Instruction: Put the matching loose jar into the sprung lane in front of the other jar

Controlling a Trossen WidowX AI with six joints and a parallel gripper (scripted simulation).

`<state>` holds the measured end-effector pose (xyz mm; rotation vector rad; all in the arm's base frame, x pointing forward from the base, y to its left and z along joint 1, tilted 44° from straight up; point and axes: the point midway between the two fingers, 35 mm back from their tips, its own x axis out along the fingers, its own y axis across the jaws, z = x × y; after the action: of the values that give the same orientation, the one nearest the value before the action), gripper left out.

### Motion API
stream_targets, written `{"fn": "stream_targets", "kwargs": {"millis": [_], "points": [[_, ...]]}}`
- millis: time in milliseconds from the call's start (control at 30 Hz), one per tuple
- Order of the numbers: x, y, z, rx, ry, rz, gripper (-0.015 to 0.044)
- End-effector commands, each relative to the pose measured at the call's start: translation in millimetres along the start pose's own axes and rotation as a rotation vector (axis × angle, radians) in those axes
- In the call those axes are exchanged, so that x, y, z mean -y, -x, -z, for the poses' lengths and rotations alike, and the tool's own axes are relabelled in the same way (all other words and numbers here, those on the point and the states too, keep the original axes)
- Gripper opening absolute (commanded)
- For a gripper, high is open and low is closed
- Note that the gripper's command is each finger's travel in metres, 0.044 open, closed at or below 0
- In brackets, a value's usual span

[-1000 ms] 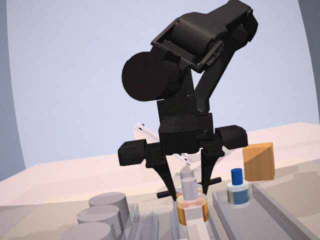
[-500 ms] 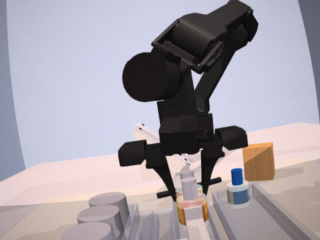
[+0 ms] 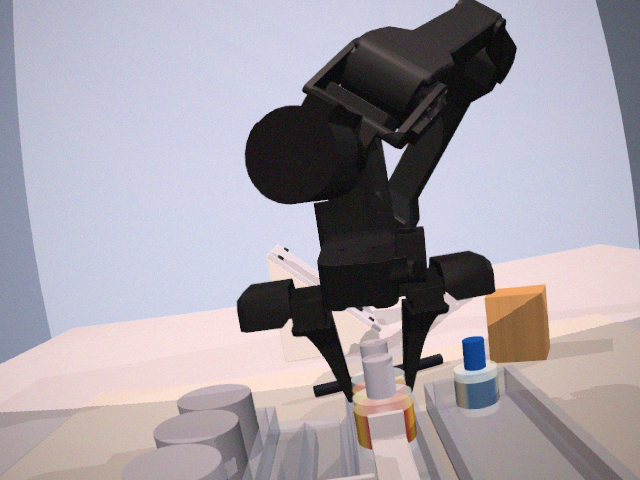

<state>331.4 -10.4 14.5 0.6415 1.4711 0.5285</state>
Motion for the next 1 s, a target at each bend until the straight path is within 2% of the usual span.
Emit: {"fn": "stream_targets", "kwargs": {"millis": [0, 967], "points": [[-1.0, -0.2, -0.9, 0.007, 0.004, -0.006, 0.0], [0.1, -0.1, 4.7, 0.007, 0.003, -0.005, 0.0]]}}
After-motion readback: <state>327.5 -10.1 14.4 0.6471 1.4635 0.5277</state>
